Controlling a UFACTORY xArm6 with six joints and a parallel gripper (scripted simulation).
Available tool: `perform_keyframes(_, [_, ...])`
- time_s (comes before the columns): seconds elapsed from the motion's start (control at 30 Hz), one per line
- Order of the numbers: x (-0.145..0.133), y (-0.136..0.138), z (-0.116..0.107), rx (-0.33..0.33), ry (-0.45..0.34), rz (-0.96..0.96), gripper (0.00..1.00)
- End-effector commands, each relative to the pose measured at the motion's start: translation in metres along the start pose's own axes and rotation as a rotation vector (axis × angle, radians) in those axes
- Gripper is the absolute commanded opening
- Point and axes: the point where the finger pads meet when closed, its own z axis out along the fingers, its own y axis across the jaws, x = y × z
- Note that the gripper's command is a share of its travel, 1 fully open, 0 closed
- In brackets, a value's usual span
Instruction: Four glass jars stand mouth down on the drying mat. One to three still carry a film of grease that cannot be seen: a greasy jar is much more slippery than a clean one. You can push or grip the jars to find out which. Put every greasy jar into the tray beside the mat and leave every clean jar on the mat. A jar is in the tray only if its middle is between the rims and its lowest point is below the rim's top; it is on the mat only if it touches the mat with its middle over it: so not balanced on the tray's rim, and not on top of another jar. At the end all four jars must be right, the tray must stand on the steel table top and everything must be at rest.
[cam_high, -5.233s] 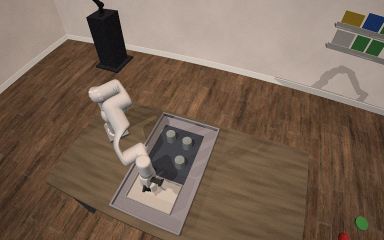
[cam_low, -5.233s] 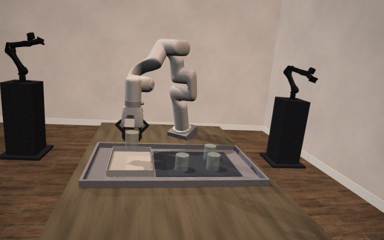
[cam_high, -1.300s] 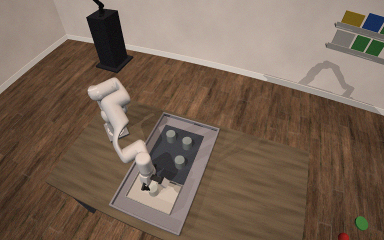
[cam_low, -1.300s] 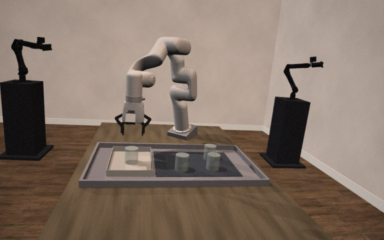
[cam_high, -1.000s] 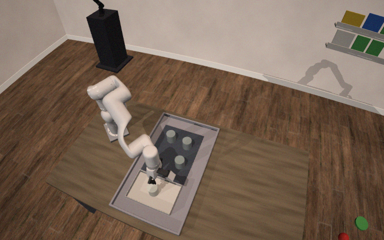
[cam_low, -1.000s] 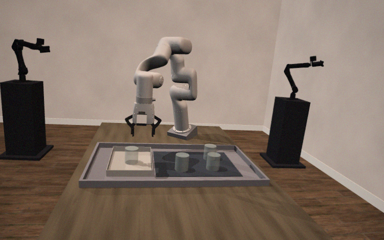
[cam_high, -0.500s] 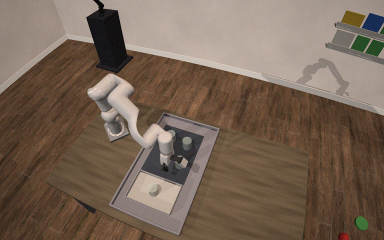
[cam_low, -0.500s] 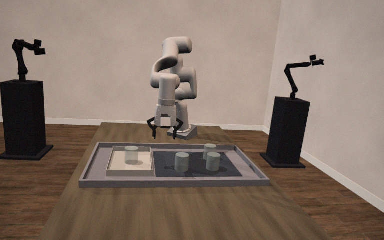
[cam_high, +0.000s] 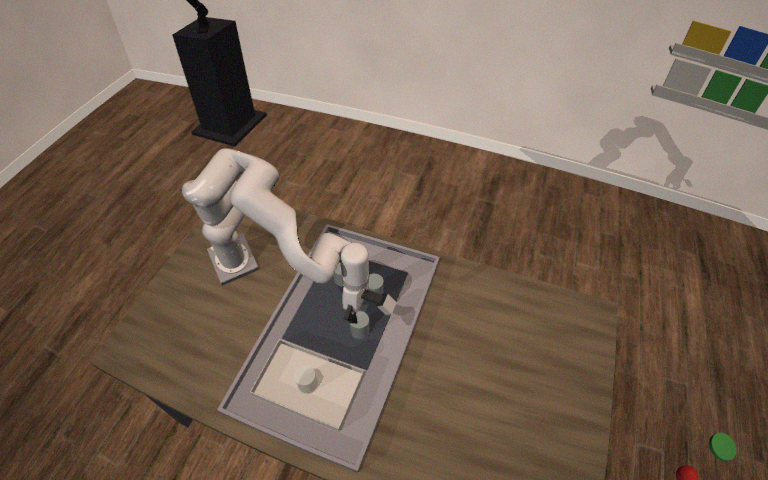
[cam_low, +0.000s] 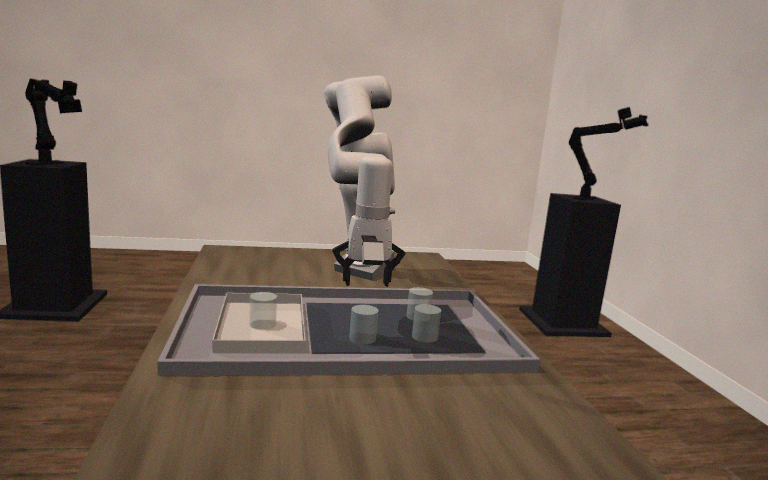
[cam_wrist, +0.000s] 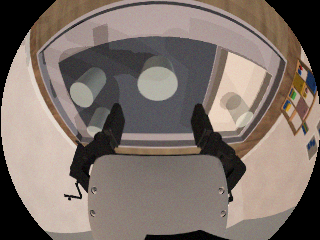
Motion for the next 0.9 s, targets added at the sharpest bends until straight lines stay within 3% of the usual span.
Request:
perform_keyframes(0.0, [0.001, -0.001, 0.023, -0.001, -0.001, 0.001, 1.0])
perform_keyframes(0.13, [0.001, -0.001, 0.047, -0.001, -0.001, 0.001, 1.0])
perform_keyframes(0.47, [0.001, -0.001, 0.047, -0.001, -0.001, 0.001, 1.0])
perform_keyframes(0.87, [0.001, -0.001, 0.07, -0.001, -0.001, 0.001, 1.0])
